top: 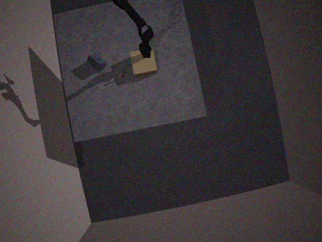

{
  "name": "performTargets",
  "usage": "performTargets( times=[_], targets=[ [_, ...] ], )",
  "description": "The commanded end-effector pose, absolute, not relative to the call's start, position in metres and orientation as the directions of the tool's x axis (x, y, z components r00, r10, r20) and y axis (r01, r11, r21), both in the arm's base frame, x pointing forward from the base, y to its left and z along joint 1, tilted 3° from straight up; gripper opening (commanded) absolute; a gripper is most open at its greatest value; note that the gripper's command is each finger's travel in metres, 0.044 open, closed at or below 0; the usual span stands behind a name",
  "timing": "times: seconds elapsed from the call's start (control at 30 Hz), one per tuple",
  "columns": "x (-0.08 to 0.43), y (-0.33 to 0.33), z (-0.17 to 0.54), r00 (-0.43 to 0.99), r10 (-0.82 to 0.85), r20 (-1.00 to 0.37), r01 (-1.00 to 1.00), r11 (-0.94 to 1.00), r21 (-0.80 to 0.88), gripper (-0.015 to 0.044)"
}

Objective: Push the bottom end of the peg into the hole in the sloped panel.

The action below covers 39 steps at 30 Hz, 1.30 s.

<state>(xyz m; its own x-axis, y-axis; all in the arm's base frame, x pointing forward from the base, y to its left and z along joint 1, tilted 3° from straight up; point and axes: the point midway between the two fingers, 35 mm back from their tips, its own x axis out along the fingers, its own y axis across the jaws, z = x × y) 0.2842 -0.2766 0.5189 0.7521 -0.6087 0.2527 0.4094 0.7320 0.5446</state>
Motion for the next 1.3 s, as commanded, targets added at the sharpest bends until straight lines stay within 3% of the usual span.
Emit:
performTargets(
  times=[0.0,0.67,1.27],
  targets=[
    [0.299,-0.270,0.506,0.779,-0.590,0.212,0.409,0.735,0.541,0.0440],
    [0.382,-0.206,0.413,0.911,-0.404,-0.083,0.386,0.765,0.516,0.0440],
    [0.424,-0.120,0.328,0.918,-0.187,-0.349,0.335,0.836,0.435,0.0440]
  ],
)
